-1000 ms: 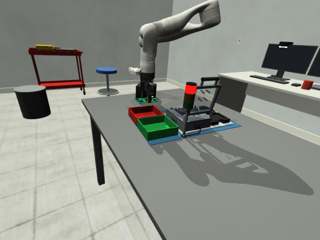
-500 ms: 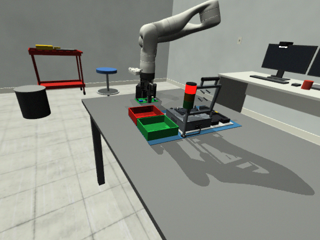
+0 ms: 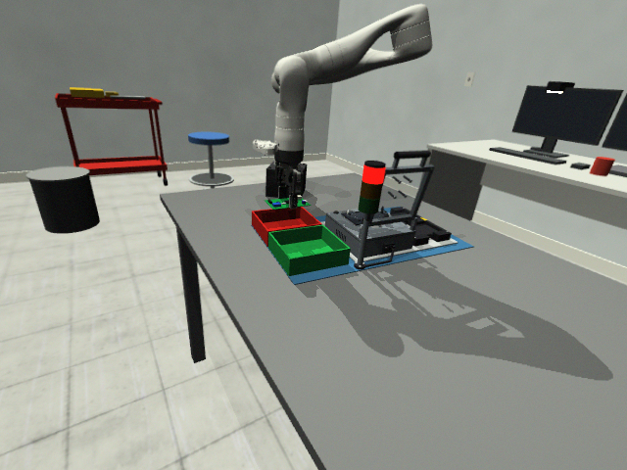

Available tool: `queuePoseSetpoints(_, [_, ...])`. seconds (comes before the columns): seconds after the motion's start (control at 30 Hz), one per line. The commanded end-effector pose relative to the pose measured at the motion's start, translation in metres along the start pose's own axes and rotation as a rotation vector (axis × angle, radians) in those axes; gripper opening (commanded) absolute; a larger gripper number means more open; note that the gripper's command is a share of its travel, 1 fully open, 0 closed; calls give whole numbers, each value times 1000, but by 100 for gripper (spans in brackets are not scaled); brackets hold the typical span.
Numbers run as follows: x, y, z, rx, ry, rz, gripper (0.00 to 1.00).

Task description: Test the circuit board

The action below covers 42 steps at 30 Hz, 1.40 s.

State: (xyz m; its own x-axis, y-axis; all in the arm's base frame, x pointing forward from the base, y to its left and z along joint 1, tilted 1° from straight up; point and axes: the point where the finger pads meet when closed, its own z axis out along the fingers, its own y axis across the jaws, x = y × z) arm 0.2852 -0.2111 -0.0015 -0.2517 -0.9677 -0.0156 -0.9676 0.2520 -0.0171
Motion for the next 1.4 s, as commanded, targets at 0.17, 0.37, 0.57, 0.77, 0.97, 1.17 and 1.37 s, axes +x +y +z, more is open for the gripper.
queuePoseSetpoints(0.17, [1,3,17,-8,2,3,77])
queuePoseSetpoints(0.37, [2,3,36,-8,2,3,77])
queuePoseSetpoints(0.57, [2,3,54,-8,2,3,77])
queuePoseSetpoints(0.77, [2,3,63,-8,2,3,77])
queuePoseSetpoints(0.97, [2,3,72,-8,2,3,77])
queuePoseSetpoints(1.17, [2,4,74,-8,2,3,77])
queuePoseSetpoints(1.37, [2,4,74,-8,2,3,77])
